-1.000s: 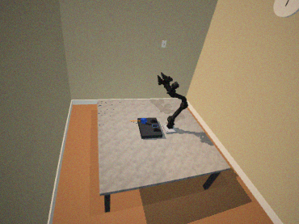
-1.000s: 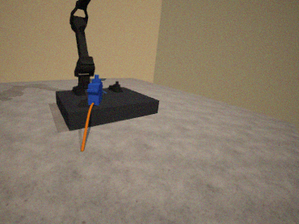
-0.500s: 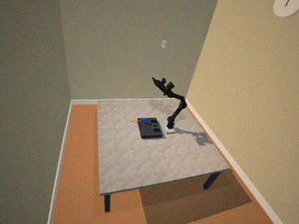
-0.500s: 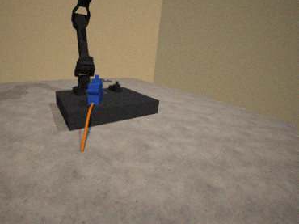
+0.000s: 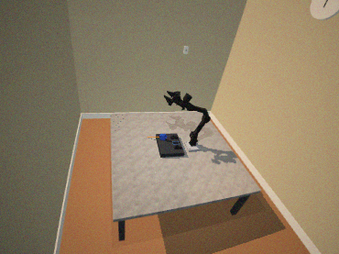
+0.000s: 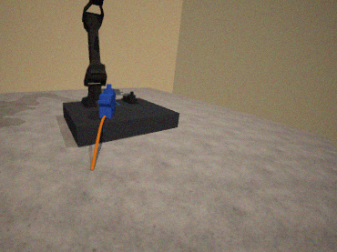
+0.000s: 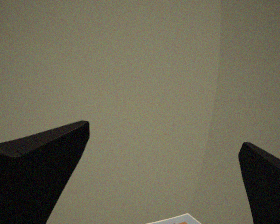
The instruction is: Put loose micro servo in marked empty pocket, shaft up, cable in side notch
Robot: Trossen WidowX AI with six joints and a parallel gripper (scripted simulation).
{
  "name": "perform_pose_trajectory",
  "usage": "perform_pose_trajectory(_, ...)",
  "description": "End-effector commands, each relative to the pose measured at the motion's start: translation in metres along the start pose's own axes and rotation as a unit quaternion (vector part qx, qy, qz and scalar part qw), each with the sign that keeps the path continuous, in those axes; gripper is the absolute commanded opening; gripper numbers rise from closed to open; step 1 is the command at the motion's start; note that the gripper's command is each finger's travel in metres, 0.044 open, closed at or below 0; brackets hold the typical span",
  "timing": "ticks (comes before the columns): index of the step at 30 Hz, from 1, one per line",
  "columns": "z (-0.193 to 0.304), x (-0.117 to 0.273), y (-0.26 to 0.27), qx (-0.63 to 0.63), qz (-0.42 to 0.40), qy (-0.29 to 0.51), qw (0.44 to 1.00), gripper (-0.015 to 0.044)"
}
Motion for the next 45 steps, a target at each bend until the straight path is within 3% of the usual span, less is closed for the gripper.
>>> perform_pose_trajectory(1, 0.015, -0.008, 0.009, 0.069, -0.02, 0.028, 0.997, 0.044)
perform_pose_trajectory(22, 0.094, -0.024, 0.042, 0.367, -0.147, 0.141, 0.908, 0.044)
perform_pose_trajectory(45, 0.184, -0.021, 0.062, 0.614, -0.346, 0.196, 0.681, 0.044)
Point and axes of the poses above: the point midway between the two fingers, 35 mm back from their tips, its own x axis back along the fingers, its own y axis across the jaws, z = x × y, the point moved 4 cm from there along x, back along the fingers, and after that the axes turned 8 degrees about x, right-handed, at the moved point
